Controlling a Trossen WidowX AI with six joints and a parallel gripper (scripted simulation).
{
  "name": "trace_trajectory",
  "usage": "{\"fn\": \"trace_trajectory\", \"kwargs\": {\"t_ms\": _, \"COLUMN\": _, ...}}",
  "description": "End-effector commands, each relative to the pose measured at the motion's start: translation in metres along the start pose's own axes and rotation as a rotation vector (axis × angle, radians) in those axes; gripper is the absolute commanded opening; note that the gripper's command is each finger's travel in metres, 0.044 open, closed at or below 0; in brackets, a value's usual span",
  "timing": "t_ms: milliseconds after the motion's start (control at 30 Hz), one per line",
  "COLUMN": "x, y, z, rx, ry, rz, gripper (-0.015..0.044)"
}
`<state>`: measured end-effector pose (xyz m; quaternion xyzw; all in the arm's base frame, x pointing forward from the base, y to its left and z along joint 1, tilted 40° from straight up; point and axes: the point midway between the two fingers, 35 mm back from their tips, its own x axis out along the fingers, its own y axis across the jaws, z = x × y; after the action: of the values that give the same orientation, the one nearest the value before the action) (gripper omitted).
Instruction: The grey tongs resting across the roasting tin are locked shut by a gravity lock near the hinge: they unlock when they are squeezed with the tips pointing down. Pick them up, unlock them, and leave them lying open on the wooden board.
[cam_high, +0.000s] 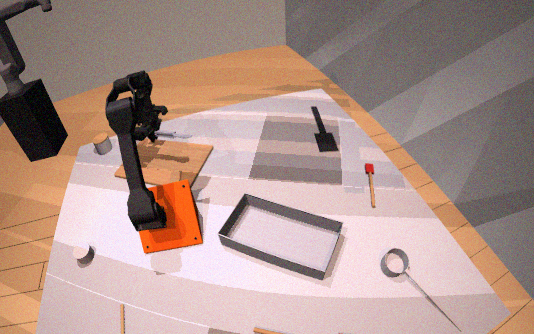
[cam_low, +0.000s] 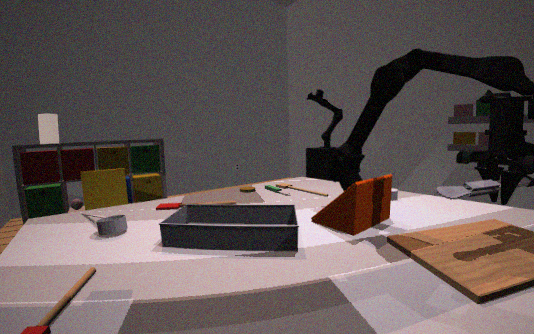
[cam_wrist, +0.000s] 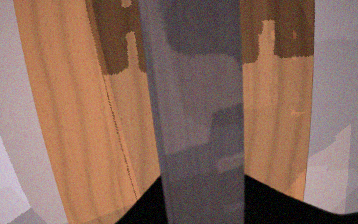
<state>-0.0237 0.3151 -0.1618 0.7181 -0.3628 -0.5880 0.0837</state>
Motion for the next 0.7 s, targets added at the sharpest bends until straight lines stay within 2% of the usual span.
{"fn": "trace_trajectory", "kwargs": {"t_ms": 0, "x": 0.005, "y": -0.001, "z": 0.000, "rx": 0.006, "ry": 0.003, "rz": -0.003, "gripper": -0.0150}}
{"fn": "trace_trajectory", "kwargs": {"t_ms": 667, "x": 0.038, "y": 0.001, "z": -0.001, "rx": 0.006, "ry": 0.003, "rz": -0.003, "gripper": -0.0150}}
